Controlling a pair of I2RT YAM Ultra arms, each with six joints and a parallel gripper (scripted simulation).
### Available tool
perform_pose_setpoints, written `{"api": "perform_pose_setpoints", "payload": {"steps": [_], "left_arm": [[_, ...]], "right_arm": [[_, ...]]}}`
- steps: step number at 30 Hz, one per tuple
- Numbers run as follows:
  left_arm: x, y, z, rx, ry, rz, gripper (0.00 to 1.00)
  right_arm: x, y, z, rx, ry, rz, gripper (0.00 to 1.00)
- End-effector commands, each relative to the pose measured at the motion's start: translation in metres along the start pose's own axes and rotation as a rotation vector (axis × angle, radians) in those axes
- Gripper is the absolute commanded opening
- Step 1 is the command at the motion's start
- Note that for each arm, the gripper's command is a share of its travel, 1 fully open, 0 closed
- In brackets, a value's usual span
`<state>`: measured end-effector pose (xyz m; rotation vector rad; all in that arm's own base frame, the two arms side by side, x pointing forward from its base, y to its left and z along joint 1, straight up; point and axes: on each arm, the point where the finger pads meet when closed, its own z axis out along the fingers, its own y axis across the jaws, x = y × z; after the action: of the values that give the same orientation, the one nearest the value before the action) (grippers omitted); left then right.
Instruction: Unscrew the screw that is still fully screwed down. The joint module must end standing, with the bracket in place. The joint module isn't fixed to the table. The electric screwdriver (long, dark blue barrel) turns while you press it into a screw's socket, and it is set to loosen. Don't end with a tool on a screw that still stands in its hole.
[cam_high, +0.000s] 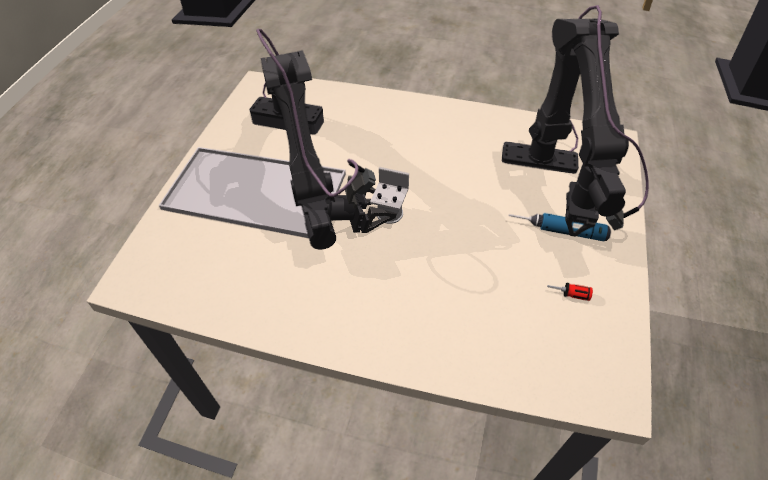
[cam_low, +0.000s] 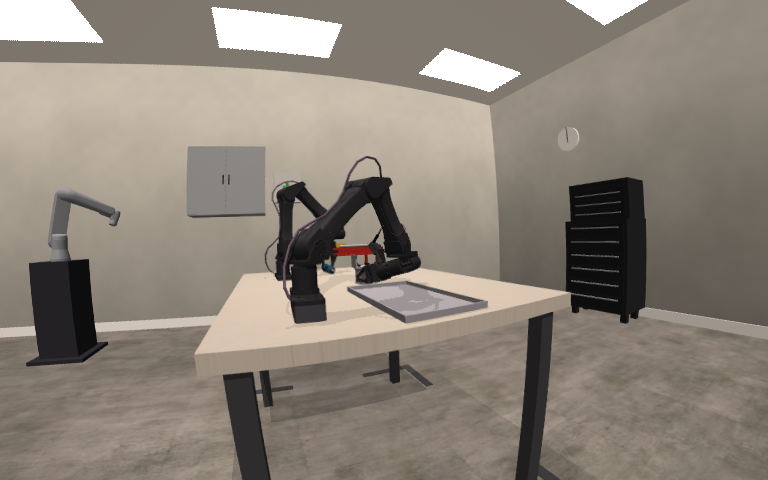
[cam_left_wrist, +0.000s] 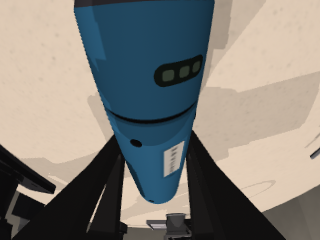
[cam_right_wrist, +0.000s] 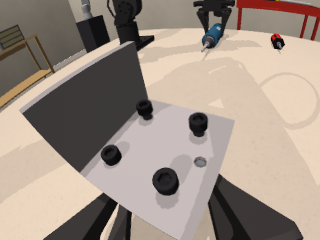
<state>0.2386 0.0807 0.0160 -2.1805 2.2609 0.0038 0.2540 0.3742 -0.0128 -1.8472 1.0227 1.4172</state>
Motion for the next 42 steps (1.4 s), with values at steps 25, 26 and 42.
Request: {"api": "perform_pose_setpoints", "payload": {"steps": [25, 26, 42], "left_arm": [[-0.004, -0.007, -0.041, 0.035, -0.014, -0.013, 0.42], [-0.004, -0.007, -0.043, 0.035, -0.014, -0.013, 0.42], [-0.004, -0.006, -0.062, 0.035, -0.014, -0.013, 0.42]], "right_arm": [[-0.012, -0.005, 0.002, -0.008, -0.031, -0.026, 0.59], [-0.012, -0.005, 0.002, -0.008, -0.031, -0.026, 0.59], [-0.012, -0.005, 0.002, -0.008, -0.031, -0.026, 0.59]]}}
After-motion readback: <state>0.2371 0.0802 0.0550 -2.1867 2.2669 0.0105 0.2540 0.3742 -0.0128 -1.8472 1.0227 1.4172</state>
